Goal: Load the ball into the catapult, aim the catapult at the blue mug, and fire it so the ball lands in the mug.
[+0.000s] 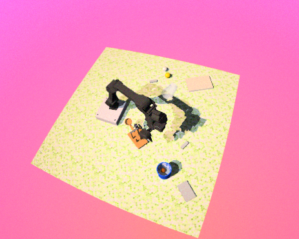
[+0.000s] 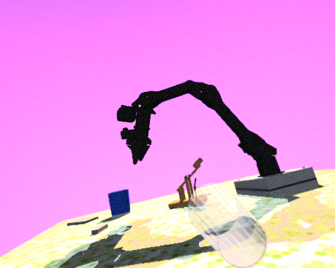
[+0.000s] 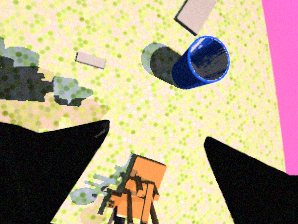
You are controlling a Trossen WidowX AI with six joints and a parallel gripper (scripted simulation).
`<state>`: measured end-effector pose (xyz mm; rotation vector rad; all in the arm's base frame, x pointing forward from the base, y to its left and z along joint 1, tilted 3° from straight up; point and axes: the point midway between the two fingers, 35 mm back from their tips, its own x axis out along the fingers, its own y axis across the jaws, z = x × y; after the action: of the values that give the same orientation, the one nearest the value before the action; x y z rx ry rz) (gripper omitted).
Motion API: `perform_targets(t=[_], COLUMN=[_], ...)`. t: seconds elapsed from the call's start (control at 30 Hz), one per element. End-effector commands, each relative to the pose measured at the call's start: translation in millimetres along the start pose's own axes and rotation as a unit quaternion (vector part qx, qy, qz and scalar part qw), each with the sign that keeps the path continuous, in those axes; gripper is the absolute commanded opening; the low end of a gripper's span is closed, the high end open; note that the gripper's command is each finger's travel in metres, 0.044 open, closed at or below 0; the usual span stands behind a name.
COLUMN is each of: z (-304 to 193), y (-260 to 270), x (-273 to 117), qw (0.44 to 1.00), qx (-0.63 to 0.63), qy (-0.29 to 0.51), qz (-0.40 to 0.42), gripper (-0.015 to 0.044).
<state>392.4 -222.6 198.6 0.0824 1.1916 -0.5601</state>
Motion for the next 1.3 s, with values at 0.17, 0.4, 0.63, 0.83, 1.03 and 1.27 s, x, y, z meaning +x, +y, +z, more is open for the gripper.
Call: perform_targets(t=[0.17, 0.4, 0.63, 0.83, 1.03, 1.27], z=[38, 60, 62, 62, 62, 61], y=[-57, -105, -109, -109, -109, -109], x=[-17, -34, -36, -36, -36, -36], qw=[0.988, 0.966, 0.964, 0.964, 0.964, 0.965], qx=[0.131, 0.217, 0.224, 0.224, 0.224, 0.221], qy=[-0.079, -0.139, -0.144, -0.144, -0.144, -0.143], qz=[0.003, 0.003, 0.003, 0.003, 0.003, 0.000], gripper=[0.0440, 0.0440, 0.0440, 0.0440, 0.0440, 0.0440])
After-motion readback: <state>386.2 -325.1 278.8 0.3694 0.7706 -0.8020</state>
